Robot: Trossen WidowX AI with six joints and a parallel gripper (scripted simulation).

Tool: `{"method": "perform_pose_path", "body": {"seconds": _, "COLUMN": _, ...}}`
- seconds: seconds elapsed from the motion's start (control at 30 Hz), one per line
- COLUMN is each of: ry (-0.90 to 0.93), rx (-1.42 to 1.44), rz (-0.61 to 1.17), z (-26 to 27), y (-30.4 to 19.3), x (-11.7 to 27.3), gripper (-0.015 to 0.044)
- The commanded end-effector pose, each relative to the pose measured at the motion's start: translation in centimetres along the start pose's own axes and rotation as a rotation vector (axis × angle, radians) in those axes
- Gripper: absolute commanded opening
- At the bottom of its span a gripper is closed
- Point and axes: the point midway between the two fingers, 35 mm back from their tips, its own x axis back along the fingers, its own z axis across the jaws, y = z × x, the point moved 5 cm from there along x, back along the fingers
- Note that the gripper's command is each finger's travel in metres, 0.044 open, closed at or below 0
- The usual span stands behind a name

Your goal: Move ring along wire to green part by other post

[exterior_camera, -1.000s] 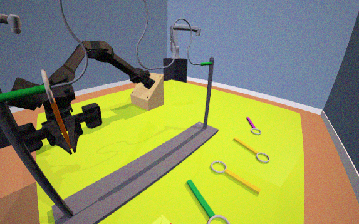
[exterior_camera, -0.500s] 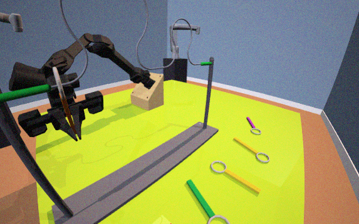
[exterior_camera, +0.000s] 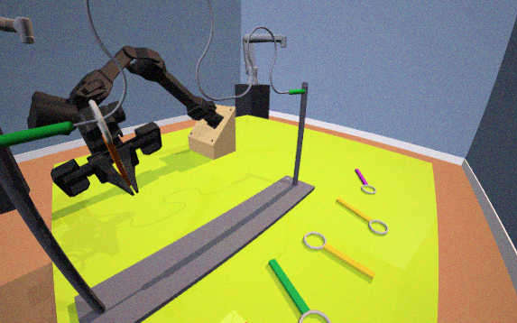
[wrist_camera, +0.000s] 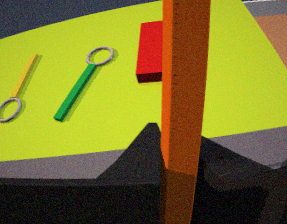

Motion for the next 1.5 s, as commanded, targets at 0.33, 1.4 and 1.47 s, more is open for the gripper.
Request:
{"method": "perform_pose_path", "body": {"seconds": 0.33, "ry": 0.145, "rx": -0.247, "rz": -0.010, "z": 3.7, "y": 0.4, "x": 0.2, "gripper": -0.0150}}
{"method": "perform_pose_path", "body": {"seconds": 1.4, "ry": 0.531, "rx": -0.926, "rz": -0.022, "z": 11.0, "y": 5.3, "x": 3.0, "gripper": -0.0150}}
{"method": "perform_pose_path", "body": {"seconds": 1.47, "ry": 0.556, "rx": -0.970, "rz": -0.023, "z": 11.3, "y": 5.8, "x": 3.2, "gripper": -0.0150}}
